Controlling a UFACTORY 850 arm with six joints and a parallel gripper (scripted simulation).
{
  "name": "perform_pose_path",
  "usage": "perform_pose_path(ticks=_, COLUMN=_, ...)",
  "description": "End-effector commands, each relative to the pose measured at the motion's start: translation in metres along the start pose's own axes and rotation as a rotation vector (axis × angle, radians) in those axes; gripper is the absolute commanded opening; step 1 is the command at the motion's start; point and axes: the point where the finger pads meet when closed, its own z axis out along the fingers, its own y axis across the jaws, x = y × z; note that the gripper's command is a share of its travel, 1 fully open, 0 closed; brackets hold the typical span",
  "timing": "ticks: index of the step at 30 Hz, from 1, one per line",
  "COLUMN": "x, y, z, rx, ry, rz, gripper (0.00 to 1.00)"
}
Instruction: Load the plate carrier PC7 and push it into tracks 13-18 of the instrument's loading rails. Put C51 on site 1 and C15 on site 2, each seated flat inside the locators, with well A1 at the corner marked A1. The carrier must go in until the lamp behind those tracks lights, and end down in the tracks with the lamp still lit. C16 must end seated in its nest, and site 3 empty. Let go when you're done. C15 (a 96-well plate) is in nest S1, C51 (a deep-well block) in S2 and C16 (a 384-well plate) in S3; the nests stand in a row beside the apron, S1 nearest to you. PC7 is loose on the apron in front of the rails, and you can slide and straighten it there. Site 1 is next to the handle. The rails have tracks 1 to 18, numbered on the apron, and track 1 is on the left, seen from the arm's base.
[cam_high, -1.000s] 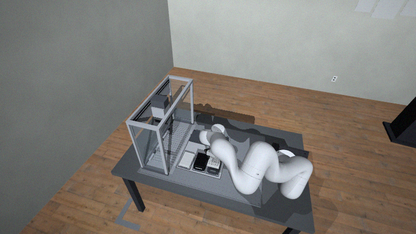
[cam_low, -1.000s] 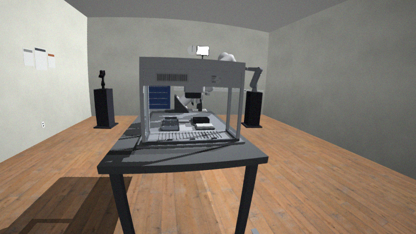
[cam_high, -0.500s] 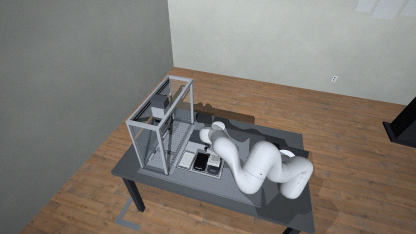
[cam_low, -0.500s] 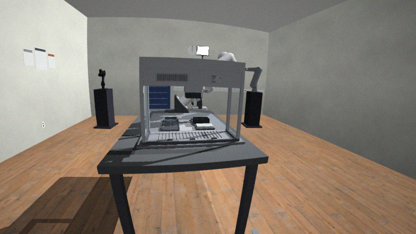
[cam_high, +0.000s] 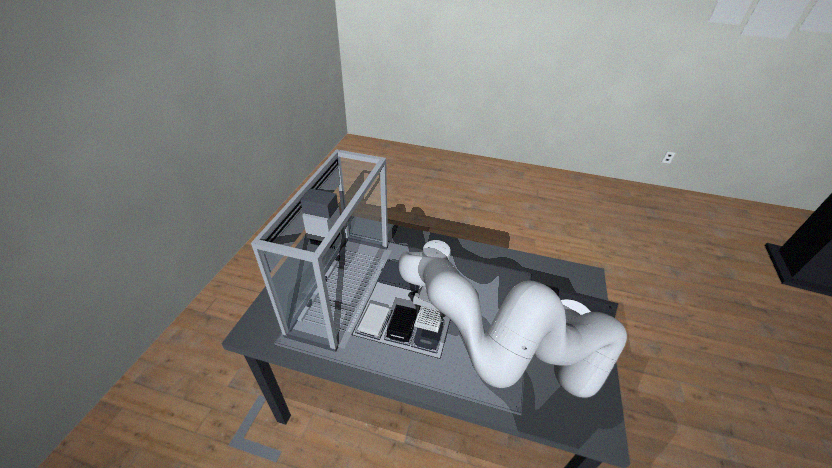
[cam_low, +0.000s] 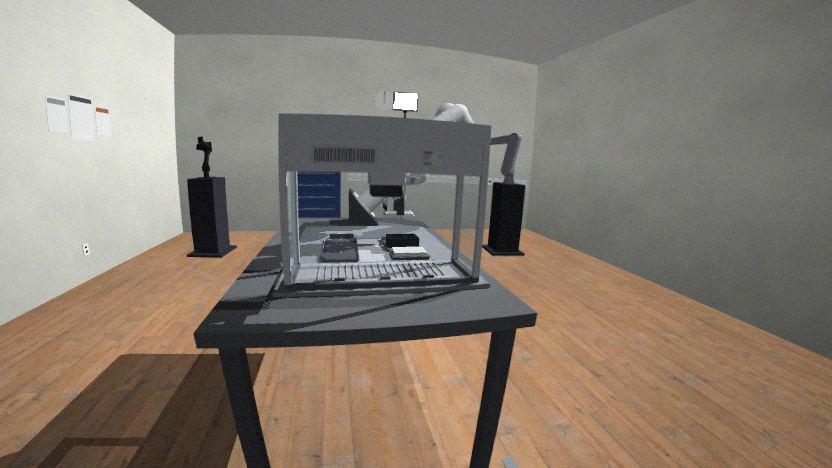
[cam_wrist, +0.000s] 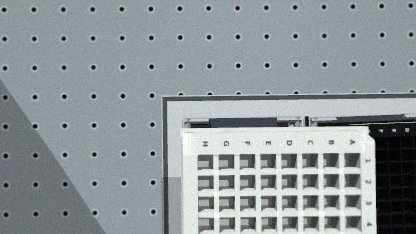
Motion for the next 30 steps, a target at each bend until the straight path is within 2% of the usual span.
perform_pose_path(ticks=1, x=-0.013, y=0.007, z=-0.001, rx=-0.001, ry=0.000, rz=0.096, gripper=0.00)
perform_pose_path(ticks=5, x=-0.031, y=0.015, z=-0.001, rx=-0.002, ry=0.000, rz=0.229, gripper=0.00)
perform_pose_path(ticks=7, x=-0.031, y=0.015, z=-0.001, rx=-0.002, ry=0.000, rz=0.229, gripper=0.00)
perform_pose_path(ticks=22, x=-0.099, y=0.047, z=-0.001, rx=-0.002, ry=0.000, rz=0.729, gripper=0.00)
perform_pose_path(ticks=24, x=-0.099, y=0.047, z=-0.001, rx=-0.002, ry=0.000, rz=0.729, gripper=0.00)
perform_pose_path(ticks=30, x=-0.126, y=0.060, z=-0.001, rx=-0.002, ry=0.000, rz=0.929, gripper=0.00)
